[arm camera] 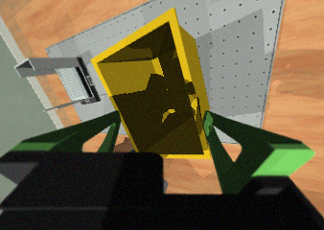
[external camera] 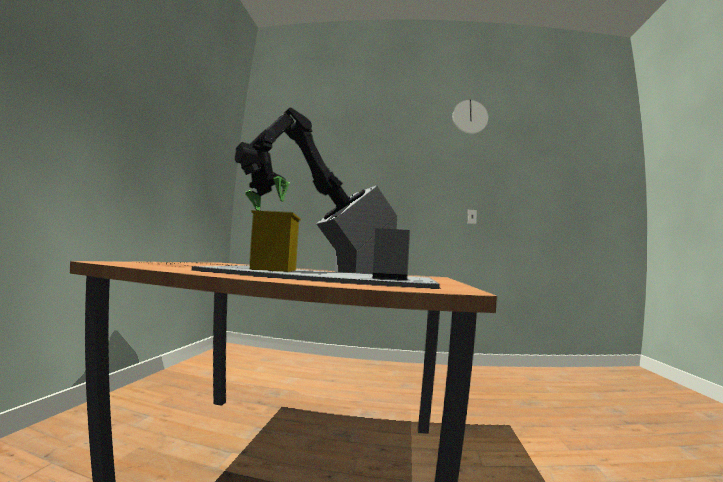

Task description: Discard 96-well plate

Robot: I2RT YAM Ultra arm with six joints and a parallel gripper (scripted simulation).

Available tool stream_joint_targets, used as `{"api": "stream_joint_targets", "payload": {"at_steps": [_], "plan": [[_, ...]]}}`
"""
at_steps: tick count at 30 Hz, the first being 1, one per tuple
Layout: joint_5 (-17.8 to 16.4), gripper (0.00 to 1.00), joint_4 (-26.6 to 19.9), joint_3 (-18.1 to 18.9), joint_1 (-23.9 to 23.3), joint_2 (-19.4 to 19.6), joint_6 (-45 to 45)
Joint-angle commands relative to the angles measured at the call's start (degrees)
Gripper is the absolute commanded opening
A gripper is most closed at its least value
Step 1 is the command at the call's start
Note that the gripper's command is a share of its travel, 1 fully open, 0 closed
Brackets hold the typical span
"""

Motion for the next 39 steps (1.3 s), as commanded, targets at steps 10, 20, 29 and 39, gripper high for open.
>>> {"api": "stream_joint_targets", "payload": {"at_steps": [10,20,29,39], "plan": [[0.2,1.0,-9.7,-0.9,4.9,-3.9,6.0],[0.4,1.0,-18.7,0.1,9.1,-3.3,10.7],[1.6,1.0,-24.0,-4.3,12.7,-8.1,14.4],[2.2,1.0,-31.0,-3.3,16.8,-10.5,18.8]]}}
